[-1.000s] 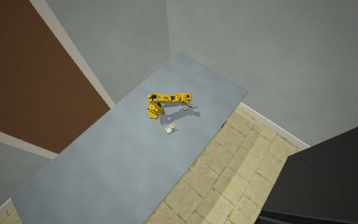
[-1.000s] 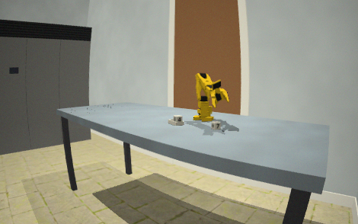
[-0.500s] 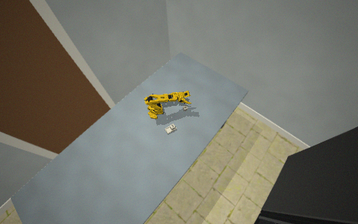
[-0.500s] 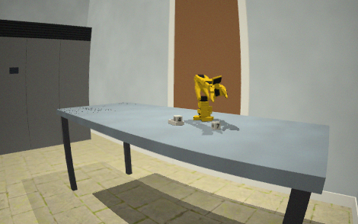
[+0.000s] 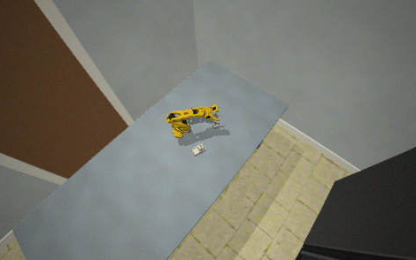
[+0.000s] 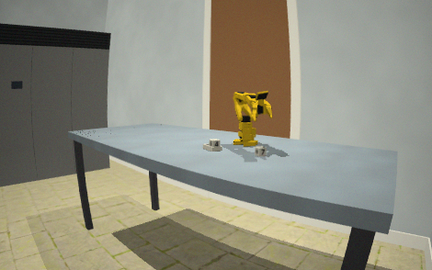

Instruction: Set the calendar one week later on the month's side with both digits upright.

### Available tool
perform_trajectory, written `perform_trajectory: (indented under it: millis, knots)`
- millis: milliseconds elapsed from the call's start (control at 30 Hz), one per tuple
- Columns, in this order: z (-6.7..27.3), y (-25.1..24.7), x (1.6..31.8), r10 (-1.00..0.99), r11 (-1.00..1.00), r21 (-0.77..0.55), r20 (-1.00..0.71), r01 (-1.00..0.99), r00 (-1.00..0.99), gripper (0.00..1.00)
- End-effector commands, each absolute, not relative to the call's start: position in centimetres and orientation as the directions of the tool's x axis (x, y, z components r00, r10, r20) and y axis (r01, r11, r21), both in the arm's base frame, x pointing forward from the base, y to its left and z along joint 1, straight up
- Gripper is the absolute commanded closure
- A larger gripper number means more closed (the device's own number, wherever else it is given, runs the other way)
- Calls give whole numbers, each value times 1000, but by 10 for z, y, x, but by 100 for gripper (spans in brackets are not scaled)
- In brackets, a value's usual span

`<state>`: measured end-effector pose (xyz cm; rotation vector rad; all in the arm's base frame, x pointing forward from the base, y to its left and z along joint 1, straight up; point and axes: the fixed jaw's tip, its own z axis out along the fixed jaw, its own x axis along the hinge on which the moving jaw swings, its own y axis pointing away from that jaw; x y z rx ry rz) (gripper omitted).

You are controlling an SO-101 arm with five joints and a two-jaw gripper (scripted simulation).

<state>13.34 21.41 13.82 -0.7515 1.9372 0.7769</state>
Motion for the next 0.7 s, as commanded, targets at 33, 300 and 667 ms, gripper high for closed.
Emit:
perform_trajectory:
  millis: [33,300,667]
  knots:
    - [161,201,122,-458,588,99,-777,-803,-432,65]
    - [155,202,123,-515,577,68,-743,-814,-427,65]
    - [109,204,125,-579,575,54,-678,-816,-453,65]
